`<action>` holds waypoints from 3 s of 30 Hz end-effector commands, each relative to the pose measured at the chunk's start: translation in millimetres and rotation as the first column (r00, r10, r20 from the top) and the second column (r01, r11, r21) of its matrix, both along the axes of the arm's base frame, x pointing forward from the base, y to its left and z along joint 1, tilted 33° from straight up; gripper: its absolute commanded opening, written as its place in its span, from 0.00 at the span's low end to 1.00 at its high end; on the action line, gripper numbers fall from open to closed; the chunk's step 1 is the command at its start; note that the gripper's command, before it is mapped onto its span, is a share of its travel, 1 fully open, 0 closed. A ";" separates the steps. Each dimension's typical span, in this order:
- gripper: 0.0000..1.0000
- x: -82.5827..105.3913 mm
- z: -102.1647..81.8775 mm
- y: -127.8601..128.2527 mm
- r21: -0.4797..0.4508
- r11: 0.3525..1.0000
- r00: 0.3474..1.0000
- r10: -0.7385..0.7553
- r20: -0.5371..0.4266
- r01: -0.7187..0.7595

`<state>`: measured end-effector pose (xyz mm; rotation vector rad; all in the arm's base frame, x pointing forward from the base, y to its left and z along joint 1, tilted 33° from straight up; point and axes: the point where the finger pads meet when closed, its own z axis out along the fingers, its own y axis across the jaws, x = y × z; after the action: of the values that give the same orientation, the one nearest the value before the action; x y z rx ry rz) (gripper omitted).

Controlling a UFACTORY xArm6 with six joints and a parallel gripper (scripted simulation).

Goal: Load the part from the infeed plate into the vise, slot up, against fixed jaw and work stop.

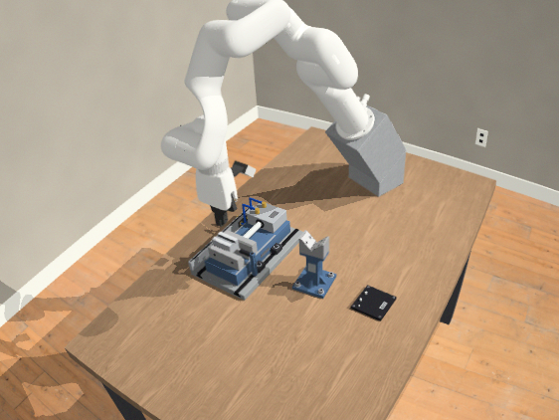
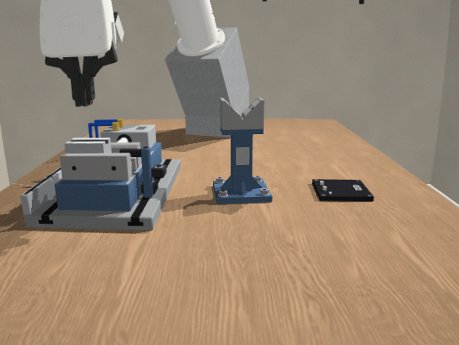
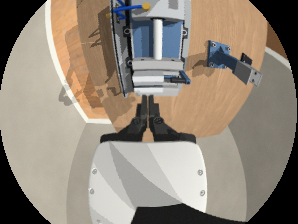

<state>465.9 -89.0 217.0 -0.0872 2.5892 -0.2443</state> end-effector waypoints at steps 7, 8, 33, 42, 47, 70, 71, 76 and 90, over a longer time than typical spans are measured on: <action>0.00 0.5 1.5 0.0 0.000 1.000 1.000 0.000 0.003 0.000; 0.00 0.5 1.5 0.0 0.000 1.000 1.000 0.000 0.003 0.000; 0.00 0.1 9.5 -43.3 -0.001 1.000 1.000 -0.001 0.004 0.001; 0.00 0.1 9.5 -43.3 -0.001 1.000 1.000 -0.001 0.004 0.001; 0.00 0.1 9.5 -43.3 -0.001 1.000 1.000 -0.001 0.004 0.001; 0.00 0.2 9.2 -43.4 0.000 1.000 1.000 -0.001 0.004 0.001; 0.00 0.3 9.1 -43.4 0.000 1.000 1.000 -0.001 0.004 0.001; 0.00 1.3 7.5 -43.8 0.000 1.000 1.000 -0.001 0.003 0.001; 0.00 8.0 -3.4 -46.2 0.000 1.000 1.000 -0.001 0.003 0.001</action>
<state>470.5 -134.0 217.1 -0.0861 2.5888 -0.2436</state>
